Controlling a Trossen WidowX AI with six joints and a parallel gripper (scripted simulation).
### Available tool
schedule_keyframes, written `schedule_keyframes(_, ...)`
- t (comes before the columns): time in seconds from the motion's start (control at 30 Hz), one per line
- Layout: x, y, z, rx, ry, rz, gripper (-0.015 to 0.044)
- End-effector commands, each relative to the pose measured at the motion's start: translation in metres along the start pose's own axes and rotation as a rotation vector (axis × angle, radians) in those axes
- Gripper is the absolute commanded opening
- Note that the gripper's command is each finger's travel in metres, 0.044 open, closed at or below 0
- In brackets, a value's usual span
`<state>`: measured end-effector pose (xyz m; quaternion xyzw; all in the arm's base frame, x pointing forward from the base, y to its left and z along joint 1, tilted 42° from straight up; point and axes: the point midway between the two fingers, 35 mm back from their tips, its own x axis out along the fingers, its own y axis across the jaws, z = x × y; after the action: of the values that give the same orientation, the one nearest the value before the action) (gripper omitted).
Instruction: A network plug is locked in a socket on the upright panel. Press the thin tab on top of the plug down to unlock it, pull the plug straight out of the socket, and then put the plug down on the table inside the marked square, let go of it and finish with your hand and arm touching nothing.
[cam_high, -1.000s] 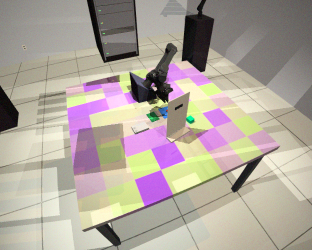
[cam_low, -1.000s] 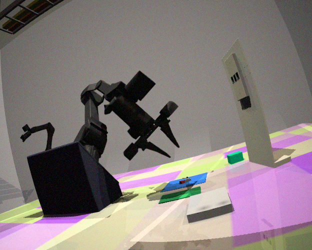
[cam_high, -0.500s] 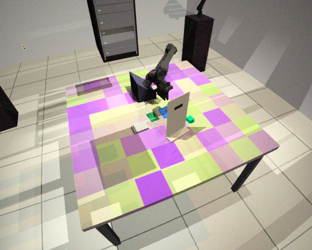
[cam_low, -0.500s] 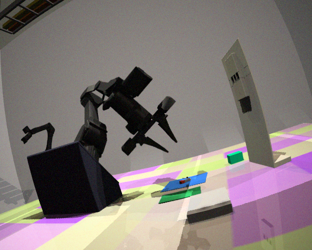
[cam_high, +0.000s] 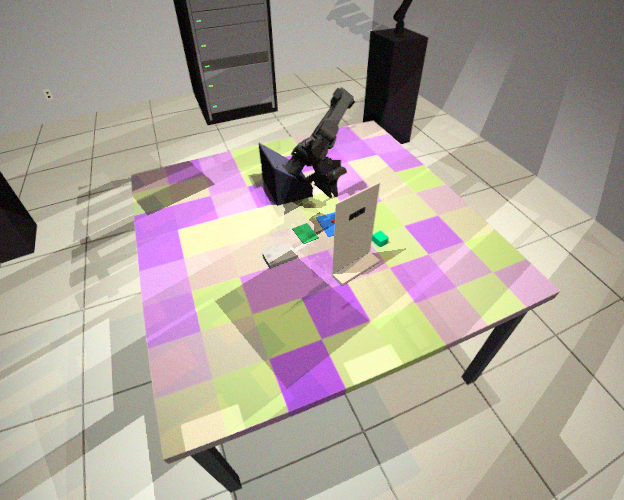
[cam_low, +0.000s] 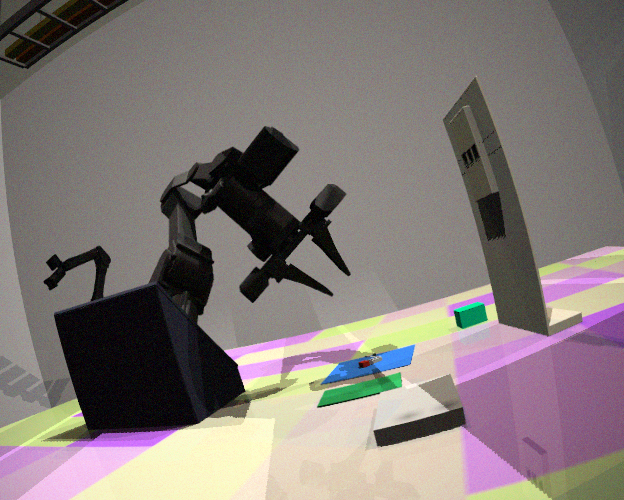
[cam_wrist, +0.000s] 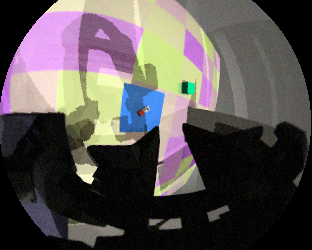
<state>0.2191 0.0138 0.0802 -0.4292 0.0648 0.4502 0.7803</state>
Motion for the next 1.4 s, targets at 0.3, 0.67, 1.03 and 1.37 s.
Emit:
schedule_keyframes(0.3,-0.021,-0.017,-0.004,-0.003,0.013,0.012,0.0156)
schedule_keyframes(0.67,-0.046,-0.034,-0.004,-0.005,0.014,0.013,0.0156)
schedule_keyframes(1.03,-0.073,-0.051,-0.001,-0.007,0.006,0.003,0.0156)
schedule_keyframes(1.37,-0.089,-0.060,0.003,-0.008,-0.002,-0.008,0.0209)
